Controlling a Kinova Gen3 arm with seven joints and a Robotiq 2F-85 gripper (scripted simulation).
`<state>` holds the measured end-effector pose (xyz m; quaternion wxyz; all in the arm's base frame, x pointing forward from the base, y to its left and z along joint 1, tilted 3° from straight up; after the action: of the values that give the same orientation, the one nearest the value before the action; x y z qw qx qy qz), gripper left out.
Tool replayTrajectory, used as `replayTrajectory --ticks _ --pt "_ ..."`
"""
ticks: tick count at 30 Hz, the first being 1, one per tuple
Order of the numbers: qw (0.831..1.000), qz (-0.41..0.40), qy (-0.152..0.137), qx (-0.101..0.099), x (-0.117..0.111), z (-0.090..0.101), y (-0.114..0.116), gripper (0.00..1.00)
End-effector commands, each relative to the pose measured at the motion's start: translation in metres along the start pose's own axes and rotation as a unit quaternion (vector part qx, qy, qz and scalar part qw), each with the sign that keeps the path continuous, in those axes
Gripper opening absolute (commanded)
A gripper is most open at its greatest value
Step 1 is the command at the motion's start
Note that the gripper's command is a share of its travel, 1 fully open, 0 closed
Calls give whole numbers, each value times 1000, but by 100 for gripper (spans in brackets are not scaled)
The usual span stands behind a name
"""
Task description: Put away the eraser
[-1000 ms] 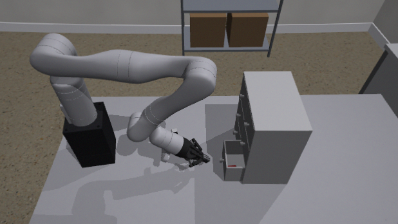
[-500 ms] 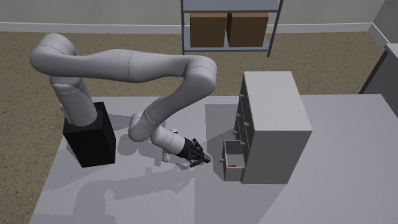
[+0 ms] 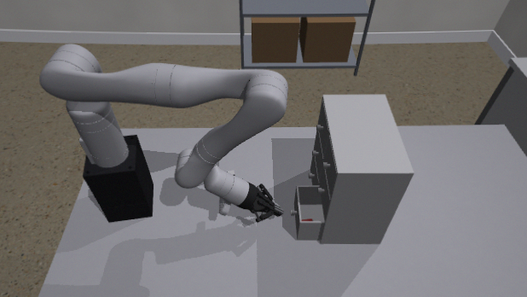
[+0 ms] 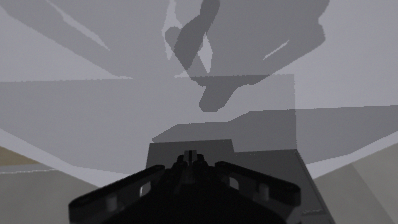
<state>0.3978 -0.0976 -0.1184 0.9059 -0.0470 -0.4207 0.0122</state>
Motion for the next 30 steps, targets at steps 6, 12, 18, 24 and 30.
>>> replayTrajectory --ticks 6,12,18,24,30 --pt "1000 1 -4 0 11 -9 -1 0" --pt "1000 1 -4 0 15 -14 -1 0" --pt "1000 1 -4 0 23 -23 -1 0" --pt "1000 1 -4 0 30 -31 -1 0" --pt "1000 1 -4 0 34 -37 -2 0"
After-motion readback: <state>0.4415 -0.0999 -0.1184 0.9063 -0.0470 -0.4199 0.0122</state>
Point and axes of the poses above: the point where the finger pads meet when closed, its own z axis back along the fingers, its own y axis across the jaws, x = y × z, the point moved 8 cm from there along z, back along the fingers, and after that the axes turned 3 degrees about z, right-handed, at the moved point
